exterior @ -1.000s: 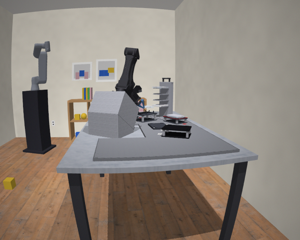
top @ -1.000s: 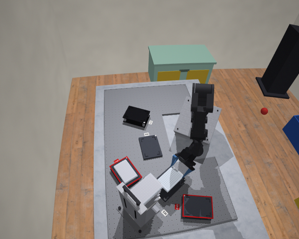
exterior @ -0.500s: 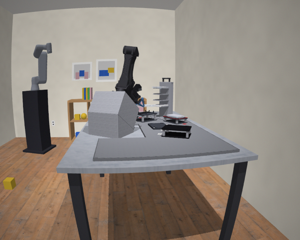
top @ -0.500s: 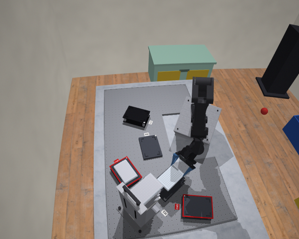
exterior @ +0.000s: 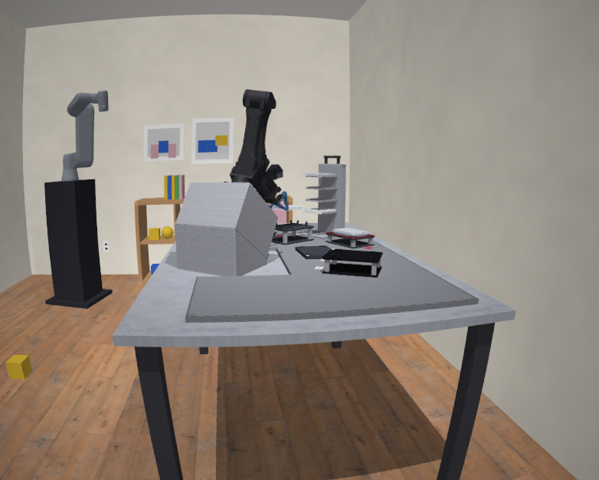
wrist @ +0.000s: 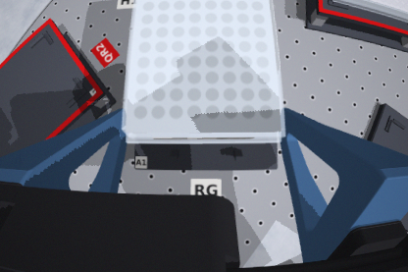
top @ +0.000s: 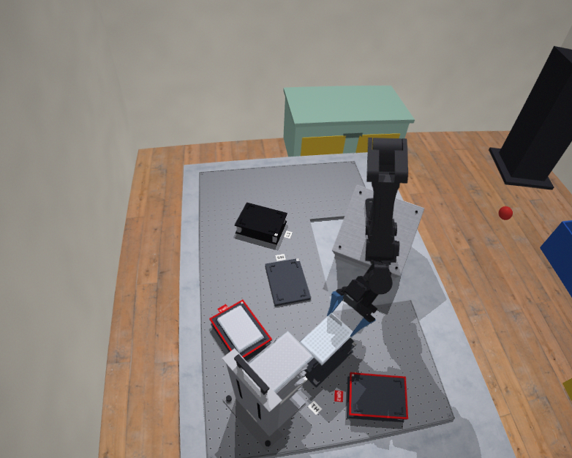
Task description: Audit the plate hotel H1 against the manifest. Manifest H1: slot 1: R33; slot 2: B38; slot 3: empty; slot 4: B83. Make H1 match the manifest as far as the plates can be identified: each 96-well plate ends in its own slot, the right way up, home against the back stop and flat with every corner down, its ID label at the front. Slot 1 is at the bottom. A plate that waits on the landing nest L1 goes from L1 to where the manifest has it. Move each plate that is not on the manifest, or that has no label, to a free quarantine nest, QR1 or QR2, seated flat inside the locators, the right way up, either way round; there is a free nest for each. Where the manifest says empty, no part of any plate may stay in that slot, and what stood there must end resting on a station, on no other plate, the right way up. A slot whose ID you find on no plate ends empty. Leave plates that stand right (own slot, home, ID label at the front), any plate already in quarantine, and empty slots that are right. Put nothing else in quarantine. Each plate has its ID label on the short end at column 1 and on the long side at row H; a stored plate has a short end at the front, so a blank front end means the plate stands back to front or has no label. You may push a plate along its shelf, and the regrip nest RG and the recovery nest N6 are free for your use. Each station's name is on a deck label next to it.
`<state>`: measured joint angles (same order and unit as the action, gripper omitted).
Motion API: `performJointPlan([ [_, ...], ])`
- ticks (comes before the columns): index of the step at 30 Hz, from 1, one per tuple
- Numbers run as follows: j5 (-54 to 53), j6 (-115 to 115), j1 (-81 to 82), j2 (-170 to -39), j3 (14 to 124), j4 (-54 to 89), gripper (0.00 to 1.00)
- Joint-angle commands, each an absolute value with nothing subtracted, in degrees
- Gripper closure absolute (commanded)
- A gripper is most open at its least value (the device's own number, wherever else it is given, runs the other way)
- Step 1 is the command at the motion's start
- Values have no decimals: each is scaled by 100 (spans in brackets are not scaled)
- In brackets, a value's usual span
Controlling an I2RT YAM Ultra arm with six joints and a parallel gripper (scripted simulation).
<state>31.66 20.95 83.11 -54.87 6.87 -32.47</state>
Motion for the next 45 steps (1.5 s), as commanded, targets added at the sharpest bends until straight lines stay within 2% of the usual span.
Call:
performJointPlan([
  [1, 3284, 2132, 8392, -5190, 883, -2917, 14],
  [45, 3582, 2241, 8702, -3490, 1382, -662, 14],
])
